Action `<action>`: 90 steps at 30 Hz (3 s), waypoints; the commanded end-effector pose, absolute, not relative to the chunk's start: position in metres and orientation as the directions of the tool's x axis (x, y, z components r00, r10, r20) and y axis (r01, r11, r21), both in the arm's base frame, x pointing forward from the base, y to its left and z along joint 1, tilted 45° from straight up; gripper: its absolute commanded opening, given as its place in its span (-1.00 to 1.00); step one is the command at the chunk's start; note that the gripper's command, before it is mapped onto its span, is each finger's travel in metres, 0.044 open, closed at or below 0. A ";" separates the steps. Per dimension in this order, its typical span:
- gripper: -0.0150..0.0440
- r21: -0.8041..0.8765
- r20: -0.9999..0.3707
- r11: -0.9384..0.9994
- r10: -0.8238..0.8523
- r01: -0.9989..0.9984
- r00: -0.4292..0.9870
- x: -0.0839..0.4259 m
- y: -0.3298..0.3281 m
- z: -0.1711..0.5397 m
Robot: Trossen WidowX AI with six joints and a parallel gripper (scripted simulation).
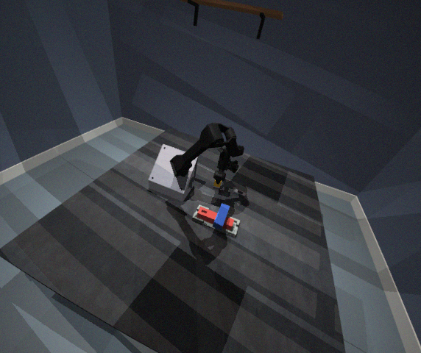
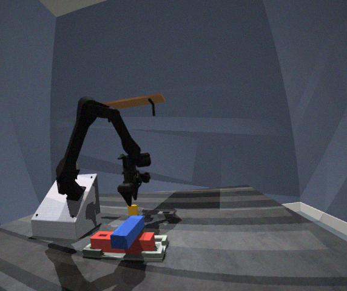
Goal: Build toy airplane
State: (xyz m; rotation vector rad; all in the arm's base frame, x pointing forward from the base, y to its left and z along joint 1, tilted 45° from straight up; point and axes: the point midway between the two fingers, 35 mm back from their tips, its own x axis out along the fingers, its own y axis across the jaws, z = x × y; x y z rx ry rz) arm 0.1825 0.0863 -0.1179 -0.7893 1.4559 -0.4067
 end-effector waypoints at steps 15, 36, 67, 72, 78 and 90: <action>1.00 -0.697 -0.713 0.683 -0.693 -0.218 0.108 0.184 0.064 -0.138; 0.20 -0.699 -0.711 0.681 -0.695 -0.217 0.108 0.185 0.051 -0.149; -0.49 -0.670 -0.742 0.713 -0.654 -0.206 0.147 0.196 0.089 -0.132; -0.49 -0.670 -0.741 0.712 -0.656 -0.210 0.141 0.194 0.099 -0.122; -0.49 -0.671 -0.739 0.709 -0.660 -0.215 0.133 0.190 0.111 -0.109; -0.49 -0.681 -0.729 0.698 -0.675 -0.219 0.117 0.181 0.131 -0.080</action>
